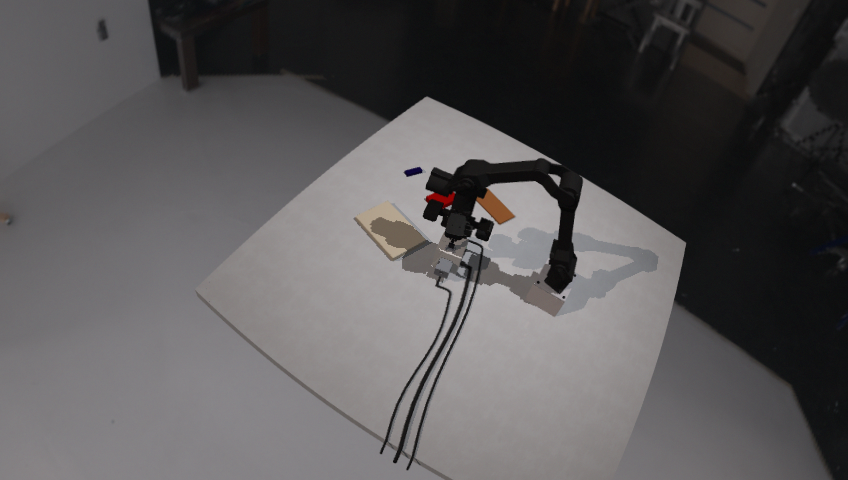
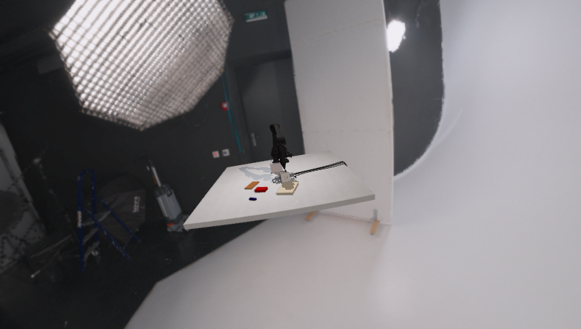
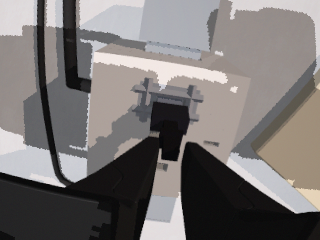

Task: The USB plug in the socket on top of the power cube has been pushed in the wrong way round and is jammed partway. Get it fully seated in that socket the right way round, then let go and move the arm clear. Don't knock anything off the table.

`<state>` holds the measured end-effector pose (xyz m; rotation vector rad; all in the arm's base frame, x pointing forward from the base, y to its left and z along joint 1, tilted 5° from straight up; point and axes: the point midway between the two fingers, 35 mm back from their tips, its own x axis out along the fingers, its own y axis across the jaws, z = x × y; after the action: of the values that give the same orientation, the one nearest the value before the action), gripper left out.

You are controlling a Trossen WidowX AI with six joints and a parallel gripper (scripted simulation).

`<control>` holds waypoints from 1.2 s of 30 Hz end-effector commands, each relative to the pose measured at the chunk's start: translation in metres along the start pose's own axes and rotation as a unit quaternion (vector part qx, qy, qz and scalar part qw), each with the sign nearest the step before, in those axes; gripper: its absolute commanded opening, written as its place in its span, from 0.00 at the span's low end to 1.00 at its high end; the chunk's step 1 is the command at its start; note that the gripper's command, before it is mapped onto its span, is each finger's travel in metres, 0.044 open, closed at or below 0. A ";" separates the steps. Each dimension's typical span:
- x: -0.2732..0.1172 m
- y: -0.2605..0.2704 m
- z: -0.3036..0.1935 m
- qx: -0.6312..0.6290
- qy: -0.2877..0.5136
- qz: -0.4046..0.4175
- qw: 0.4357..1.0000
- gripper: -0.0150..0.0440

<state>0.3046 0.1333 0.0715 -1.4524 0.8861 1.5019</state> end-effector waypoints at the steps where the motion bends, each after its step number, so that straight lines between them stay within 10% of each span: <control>1: 0.000 0.000 0.000 0.000 0.000 0.000 1.000 0.25; 36: -0.012 0.000 0.000 0.000 0.000 0.000 1.000 0.25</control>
<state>0.3037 0.1322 0.0792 -1.4483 0.8944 1.5056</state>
